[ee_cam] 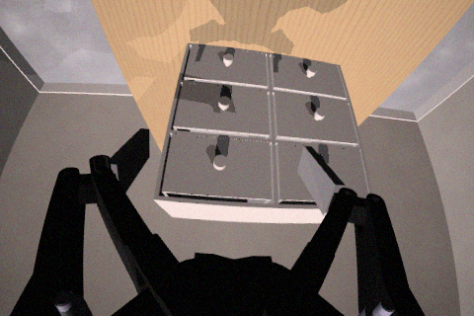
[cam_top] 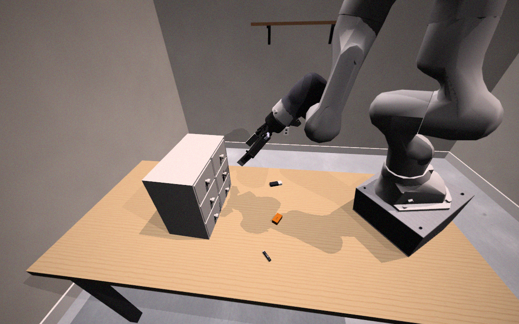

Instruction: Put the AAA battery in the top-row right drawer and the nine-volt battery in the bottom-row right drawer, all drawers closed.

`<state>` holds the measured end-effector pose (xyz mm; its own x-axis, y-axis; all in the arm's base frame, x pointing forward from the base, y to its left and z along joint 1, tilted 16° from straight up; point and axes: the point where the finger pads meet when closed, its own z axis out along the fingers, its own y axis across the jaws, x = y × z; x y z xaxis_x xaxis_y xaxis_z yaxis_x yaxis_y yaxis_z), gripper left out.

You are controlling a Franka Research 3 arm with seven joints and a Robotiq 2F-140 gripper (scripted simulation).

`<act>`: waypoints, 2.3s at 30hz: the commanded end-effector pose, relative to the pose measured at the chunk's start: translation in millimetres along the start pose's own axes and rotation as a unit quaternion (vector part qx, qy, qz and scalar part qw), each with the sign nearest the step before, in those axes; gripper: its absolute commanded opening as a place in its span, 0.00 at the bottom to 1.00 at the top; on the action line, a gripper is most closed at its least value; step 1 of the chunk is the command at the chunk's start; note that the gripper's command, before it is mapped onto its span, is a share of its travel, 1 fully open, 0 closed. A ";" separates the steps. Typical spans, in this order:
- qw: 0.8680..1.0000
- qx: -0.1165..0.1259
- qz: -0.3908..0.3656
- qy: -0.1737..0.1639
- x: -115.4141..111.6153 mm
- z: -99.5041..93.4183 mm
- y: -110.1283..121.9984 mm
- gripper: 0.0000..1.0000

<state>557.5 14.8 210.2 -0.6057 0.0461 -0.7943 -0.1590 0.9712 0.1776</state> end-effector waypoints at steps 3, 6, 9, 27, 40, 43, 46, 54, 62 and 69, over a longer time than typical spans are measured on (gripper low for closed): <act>1.000 0.002 -0.007 -0.028 -12.9 -0.7 -1.3 1.00; 0.999 0.002 -0.007 -0.031 -13.2 0.1 -1.4 1.00; 0.999 0.003 -0.007 -0.033 -13.3 0.4 -1.5 1.00; 0.999 0.003 -0.007 -0.034 -13.4 0.7 -1.6 0.20; 0.999 0.003 -0.007 -0.034 -13.5 0.9 -1.6 0.20; 0.999 0.003 -0.007 -0.034 -13.7 1.4 -1.6 0.20; 0.999 0.003 -0.007 -0.034 -14.1 2.5 -1.6 0.20; 0.999 0.003 -0.007 -0.034 -17.6 12.5 -1.6 0.20; 0.999 0.003 -0.007 -0.034 -21.5 23.9 -1.6 0.20; 0.999 0.003 -0.007 -0.034 -25.5 35.3 -1.6 0.20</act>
<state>596.5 22.0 209.6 -0.5542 0.0540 -0.8307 -0.1623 0.9717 0.1715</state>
